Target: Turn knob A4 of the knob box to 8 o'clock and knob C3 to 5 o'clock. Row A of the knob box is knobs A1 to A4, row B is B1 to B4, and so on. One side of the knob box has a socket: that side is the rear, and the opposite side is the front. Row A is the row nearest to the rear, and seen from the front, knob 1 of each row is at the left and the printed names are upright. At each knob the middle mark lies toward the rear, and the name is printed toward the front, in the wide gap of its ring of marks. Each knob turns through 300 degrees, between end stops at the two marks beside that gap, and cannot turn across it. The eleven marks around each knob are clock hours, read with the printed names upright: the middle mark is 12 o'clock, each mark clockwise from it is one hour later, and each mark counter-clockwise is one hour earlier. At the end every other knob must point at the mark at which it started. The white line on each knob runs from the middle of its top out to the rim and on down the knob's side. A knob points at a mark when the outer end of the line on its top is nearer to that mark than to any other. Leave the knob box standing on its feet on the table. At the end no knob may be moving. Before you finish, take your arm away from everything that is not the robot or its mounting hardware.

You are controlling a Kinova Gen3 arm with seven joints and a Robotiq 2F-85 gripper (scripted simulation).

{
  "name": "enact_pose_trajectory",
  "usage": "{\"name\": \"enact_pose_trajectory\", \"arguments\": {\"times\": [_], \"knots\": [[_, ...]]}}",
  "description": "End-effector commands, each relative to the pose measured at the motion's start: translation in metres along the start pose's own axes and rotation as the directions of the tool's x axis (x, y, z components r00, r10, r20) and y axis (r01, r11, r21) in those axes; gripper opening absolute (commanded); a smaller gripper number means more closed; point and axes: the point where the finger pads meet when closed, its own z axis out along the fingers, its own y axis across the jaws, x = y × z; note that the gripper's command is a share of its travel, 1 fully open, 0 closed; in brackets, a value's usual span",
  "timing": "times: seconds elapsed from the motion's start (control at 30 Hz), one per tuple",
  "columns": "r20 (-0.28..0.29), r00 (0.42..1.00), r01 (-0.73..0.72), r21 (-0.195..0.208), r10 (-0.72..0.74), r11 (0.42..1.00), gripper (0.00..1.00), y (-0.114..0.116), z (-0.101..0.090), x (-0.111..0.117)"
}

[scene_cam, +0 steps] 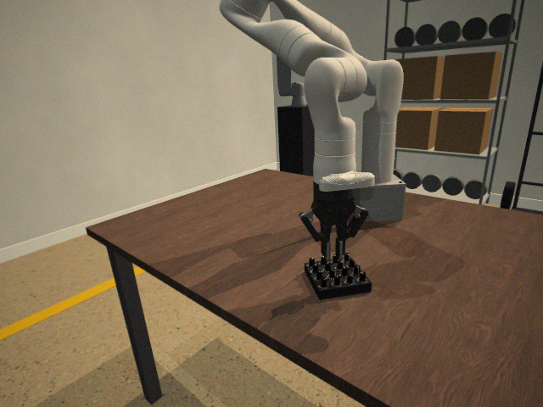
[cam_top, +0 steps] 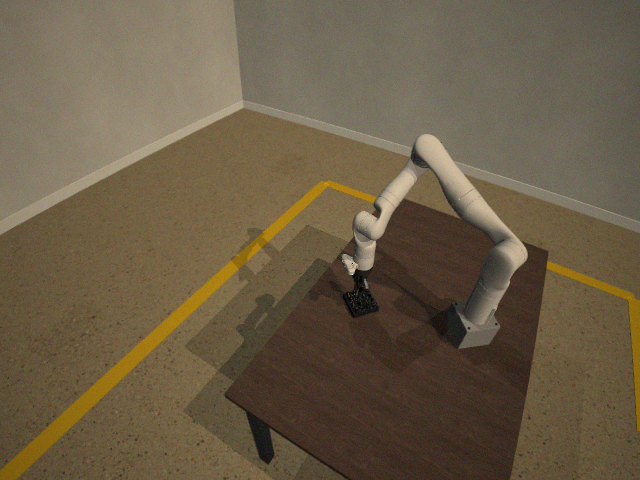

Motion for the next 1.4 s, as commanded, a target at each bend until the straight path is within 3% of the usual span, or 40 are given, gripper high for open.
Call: {"name": "enact_pose_trajectory", "arguments": {"times": [0.0,0.73,1.1,1.37], "knots": [[-0.002,1.0,-0.001,-0.002,0.001,1.0,0.19,0.001,-0.0011,0.0003],[-0.001,0.999,0.046,-0.002,-0.046,0.999,0.19,0.0009,-0.0016,0.0003],[-0.001,0.983,0.186,-0.002,-0.186,0.983,0.19,0.0006,-0.0032,0.0004],[0.0,0.922,0.387,-0.002,-0.387,0.922,0.19,0.0003,-0.0056,0.0004]]}}
